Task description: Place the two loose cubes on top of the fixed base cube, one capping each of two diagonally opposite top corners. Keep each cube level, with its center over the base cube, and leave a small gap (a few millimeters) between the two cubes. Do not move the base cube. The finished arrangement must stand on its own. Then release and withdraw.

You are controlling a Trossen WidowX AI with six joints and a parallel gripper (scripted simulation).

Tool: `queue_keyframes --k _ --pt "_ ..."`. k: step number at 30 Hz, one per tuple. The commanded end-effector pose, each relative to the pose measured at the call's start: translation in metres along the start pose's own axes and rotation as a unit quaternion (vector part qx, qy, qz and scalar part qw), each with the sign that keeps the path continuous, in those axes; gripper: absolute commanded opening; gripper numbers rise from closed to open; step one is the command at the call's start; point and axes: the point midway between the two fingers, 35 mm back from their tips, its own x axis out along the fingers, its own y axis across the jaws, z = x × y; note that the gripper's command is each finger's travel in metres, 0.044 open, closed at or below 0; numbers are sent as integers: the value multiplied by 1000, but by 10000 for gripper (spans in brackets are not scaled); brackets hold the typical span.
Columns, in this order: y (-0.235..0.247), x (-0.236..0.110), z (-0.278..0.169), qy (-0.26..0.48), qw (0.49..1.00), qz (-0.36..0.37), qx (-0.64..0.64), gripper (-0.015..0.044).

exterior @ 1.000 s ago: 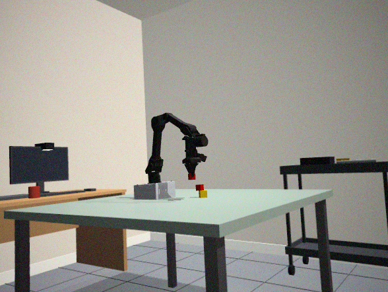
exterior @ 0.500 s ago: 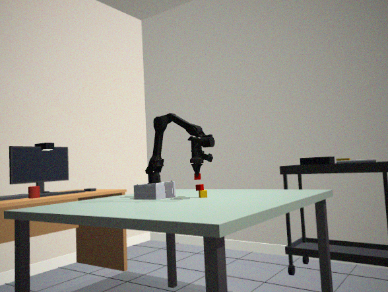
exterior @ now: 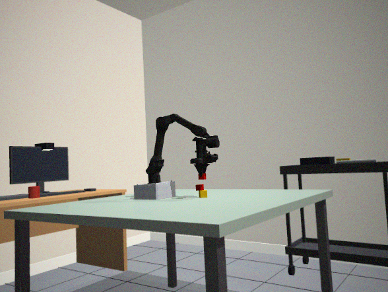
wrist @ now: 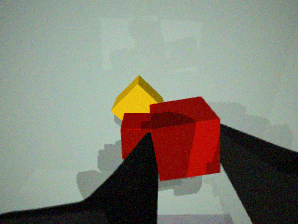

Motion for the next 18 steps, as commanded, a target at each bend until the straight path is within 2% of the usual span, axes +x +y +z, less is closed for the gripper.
queue_keyframes --k 1,11,18 --pt "15 0 2 -2 999 4 47 105" --pt "29 1 3 -1 995 6 98 105" --pt "29 21 3 -2 995 4 96 105"
